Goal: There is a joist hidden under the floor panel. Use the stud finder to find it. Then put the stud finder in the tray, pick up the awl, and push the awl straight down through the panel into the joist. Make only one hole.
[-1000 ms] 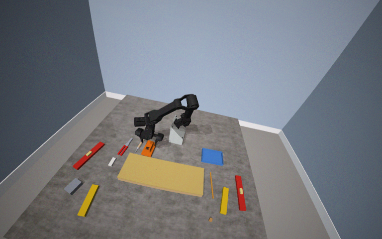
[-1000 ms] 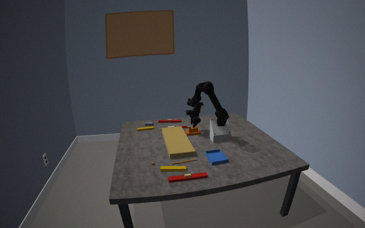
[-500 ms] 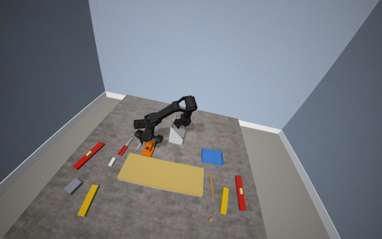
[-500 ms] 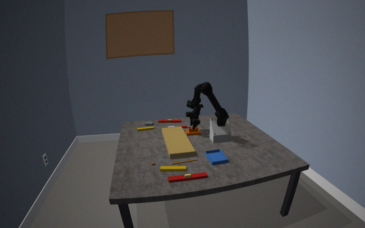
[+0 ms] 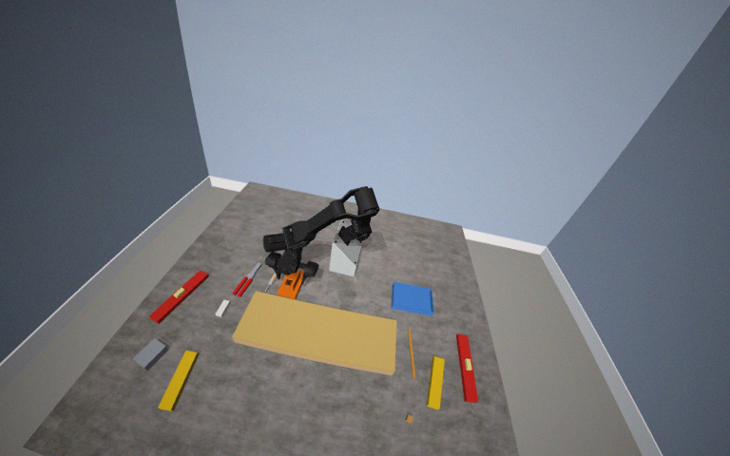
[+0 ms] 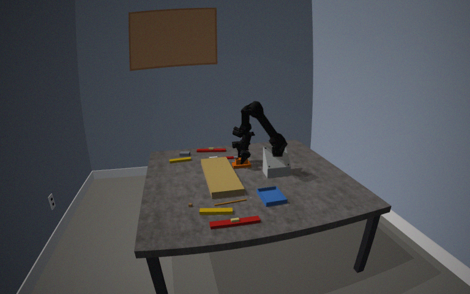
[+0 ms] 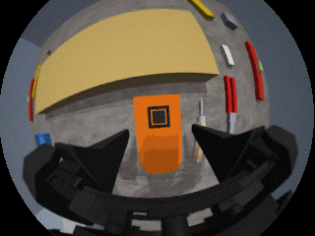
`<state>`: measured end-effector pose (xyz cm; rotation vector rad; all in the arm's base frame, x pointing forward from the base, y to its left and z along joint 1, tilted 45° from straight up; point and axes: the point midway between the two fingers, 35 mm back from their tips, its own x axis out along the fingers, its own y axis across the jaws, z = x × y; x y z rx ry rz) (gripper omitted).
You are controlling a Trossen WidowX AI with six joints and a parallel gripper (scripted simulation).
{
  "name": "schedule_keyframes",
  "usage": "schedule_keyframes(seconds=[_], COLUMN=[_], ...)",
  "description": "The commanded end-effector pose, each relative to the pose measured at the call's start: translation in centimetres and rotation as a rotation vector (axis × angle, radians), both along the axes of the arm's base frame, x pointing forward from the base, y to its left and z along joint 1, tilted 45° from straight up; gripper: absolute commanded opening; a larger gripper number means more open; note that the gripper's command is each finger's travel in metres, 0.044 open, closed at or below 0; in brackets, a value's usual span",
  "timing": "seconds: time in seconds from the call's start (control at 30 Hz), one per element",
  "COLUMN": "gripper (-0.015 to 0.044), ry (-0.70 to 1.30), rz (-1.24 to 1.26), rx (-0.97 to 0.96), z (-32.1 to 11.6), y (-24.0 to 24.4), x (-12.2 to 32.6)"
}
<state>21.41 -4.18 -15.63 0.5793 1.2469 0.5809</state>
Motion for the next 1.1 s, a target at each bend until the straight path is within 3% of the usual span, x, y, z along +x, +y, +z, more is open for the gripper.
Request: schedule_keyframes(seconds=[0.0, 0.1, 0.23, 1.07], gripper=[0.0440, 0.0440, 0.0335, 0.0168], ry=[0.002, 0.002, 0.002, 0.002], rz=[-0.003, -0.003, -0.003, -0.003], rx=[0.008, 0.008, 0.008, 0.008], z=[-0.38, -0.51, -0.51, -0.51], y=[0.62, 0.79, 0.79, 0.79], x=[-0.19, -0.22, -0.22, -0.22])
